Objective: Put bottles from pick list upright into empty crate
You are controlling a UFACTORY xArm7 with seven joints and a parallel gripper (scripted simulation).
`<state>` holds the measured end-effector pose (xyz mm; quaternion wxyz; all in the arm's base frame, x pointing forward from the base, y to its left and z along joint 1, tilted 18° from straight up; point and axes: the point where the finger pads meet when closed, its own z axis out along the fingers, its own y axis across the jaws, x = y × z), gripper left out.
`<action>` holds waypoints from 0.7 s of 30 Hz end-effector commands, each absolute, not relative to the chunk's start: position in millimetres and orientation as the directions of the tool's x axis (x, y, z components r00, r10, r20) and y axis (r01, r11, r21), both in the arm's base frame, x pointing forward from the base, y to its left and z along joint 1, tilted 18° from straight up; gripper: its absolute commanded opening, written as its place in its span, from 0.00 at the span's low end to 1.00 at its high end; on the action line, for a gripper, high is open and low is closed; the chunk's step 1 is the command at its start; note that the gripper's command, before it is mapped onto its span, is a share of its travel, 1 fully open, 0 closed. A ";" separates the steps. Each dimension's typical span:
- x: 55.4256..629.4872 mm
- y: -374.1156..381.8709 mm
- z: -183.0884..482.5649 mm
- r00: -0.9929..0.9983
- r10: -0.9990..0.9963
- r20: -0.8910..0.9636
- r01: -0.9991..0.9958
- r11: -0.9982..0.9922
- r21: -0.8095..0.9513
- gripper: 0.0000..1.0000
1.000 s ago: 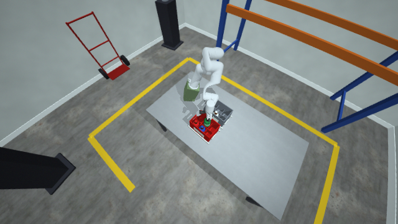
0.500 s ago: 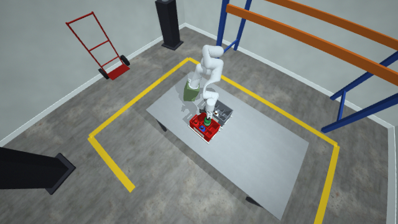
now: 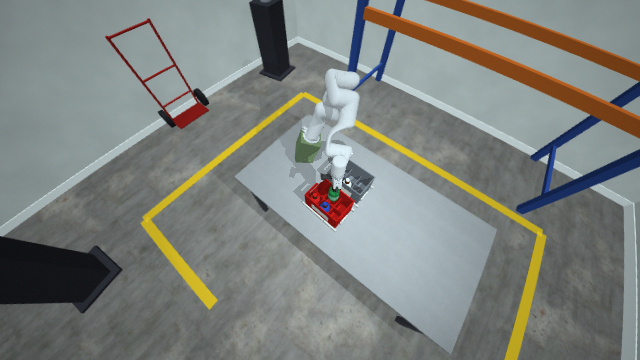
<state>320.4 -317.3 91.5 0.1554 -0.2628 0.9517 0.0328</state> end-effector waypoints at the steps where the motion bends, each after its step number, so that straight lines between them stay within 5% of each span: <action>1: 318.7 -320.1 100.4 -0.814 -0.490 -0.313 -0.509 0.861 -0.024 0.00; 21: 311.2 -323.9 125.7 -0.814 -0.490 -0.313 -0.509 0.860 -0.024 0.00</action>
